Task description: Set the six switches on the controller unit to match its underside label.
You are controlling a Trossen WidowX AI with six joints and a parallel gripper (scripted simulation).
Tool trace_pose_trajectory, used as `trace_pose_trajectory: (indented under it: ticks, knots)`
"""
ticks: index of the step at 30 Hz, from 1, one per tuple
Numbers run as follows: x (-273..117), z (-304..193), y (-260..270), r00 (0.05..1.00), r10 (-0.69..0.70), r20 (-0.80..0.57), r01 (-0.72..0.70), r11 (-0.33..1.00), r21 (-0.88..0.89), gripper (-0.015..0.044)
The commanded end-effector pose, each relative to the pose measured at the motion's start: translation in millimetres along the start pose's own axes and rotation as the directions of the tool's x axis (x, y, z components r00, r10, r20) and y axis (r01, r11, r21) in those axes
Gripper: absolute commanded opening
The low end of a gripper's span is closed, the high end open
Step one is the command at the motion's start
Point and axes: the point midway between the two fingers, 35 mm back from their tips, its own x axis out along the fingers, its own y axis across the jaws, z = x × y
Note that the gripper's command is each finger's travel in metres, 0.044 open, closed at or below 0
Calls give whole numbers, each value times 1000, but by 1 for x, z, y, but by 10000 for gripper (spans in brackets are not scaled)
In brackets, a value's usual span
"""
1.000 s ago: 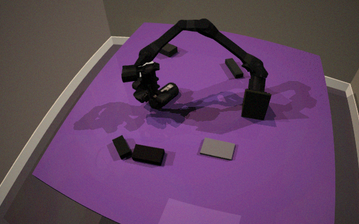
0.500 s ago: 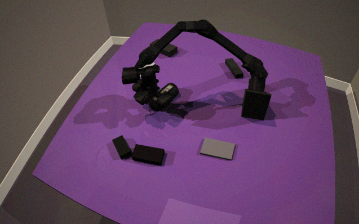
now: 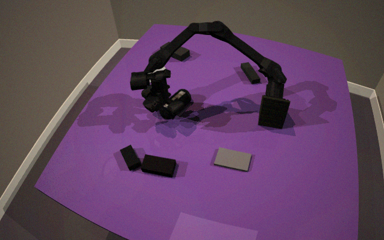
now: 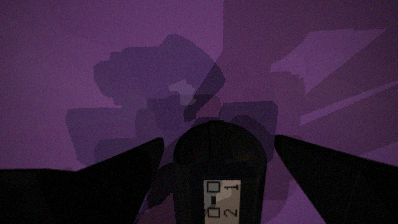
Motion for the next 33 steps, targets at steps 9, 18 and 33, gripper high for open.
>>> trace_pose_trajectory:
  ticks: [9, 18, 33]
  knots:
    - [-39, -58, 0, 1000, 1, -2, -1, 1000, -2, 440]
    - [-40, -59, 0, 1000, 1, -2, -1, 1000, -2, 440]
    - [-46, -55, -7, 999, 44, 9, -40, 963, -266, 282]
